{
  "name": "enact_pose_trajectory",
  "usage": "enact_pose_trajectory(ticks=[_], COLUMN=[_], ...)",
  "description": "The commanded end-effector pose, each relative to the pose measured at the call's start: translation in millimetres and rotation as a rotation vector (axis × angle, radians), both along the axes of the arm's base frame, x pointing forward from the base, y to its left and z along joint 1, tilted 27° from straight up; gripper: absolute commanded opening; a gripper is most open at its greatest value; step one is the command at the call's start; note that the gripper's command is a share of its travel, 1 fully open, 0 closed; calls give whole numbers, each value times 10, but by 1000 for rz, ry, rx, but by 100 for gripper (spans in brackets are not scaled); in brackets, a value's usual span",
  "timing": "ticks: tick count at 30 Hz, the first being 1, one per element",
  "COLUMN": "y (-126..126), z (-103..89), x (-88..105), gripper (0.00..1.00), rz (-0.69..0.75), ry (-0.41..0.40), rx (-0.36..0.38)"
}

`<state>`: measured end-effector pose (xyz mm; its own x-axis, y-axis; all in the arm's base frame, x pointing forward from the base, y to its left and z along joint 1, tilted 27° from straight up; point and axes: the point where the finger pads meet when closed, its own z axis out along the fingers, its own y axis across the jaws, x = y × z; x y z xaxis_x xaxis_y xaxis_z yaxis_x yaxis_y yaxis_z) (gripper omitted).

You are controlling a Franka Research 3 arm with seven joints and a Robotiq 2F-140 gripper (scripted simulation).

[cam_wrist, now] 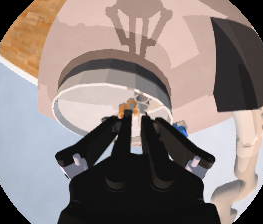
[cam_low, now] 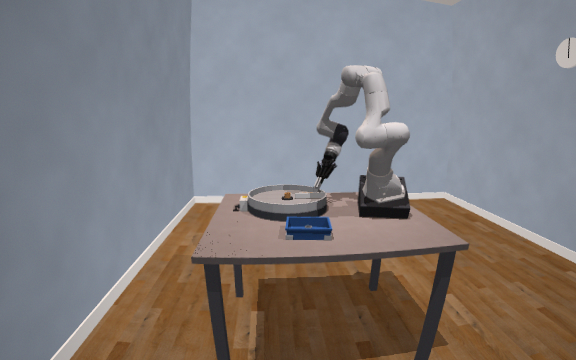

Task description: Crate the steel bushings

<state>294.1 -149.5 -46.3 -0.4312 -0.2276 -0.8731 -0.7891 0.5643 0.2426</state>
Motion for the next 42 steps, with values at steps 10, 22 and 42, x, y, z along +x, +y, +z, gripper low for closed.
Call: enact_pose_trajectory(ticks=[10,22,42], y=[-13,-13,19], z=[-8,-8,-78], x=[7,7,12], gripper=[6,6,6], rz=[0,0,0], ry=[-5,-5,-5], rx=[-5,-5,-5])
